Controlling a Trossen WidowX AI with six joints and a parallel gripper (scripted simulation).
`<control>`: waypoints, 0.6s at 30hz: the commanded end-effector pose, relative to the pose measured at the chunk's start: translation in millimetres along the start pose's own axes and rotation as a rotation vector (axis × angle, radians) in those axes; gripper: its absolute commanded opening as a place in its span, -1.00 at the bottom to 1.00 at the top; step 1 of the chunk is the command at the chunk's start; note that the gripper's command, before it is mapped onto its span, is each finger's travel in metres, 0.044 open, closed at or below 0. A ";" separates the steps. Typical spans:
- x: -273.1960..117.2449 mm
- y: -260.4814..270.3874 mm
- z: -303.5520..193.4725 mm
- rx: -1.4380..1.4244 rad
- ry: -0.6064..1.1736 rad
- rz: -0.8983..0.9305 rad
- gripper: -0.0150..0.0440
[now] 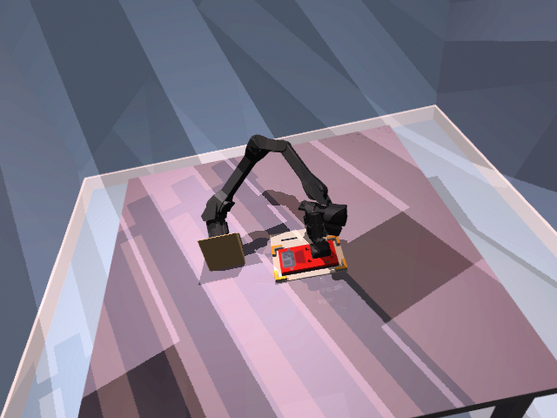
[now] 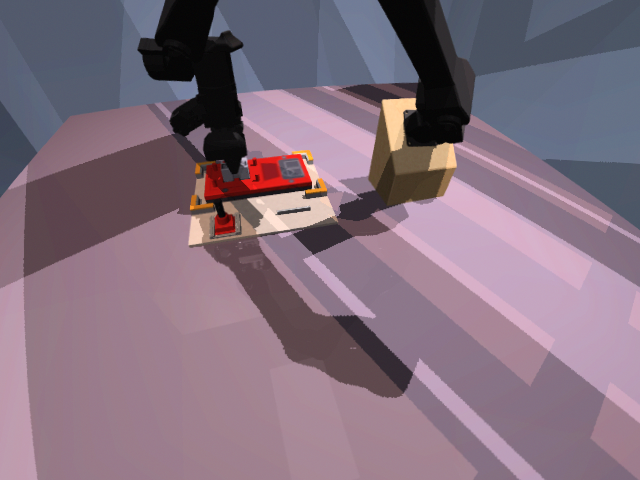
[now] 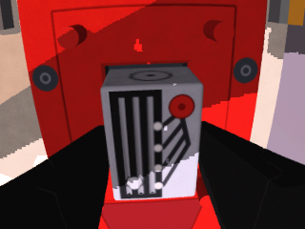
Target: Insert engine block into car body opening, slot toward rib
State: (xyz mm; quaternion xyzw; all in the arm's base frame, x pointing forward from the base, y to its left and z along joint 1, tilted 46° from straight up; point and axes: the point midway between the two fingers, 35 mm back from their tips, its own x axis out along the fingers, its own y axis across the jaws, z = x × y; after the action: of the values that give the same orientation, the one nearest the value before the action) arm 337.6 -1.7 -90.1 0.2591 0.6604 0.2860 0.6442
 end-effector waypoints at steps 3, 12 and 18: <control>0.2 0.1 0.0 0.000 0.000 0.001 0.22; 0.2 0.1 0.0 0.000 0.000 0.001 1.00; 0.2 0.1 0.0 0.000 0.000 0.001 1.00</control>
State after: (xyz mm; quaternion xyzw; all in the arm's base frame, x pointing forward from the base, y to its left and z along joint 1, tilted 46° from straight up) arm 337.5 -1.4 -90.2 0.2599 0.6604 0.2860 0.6439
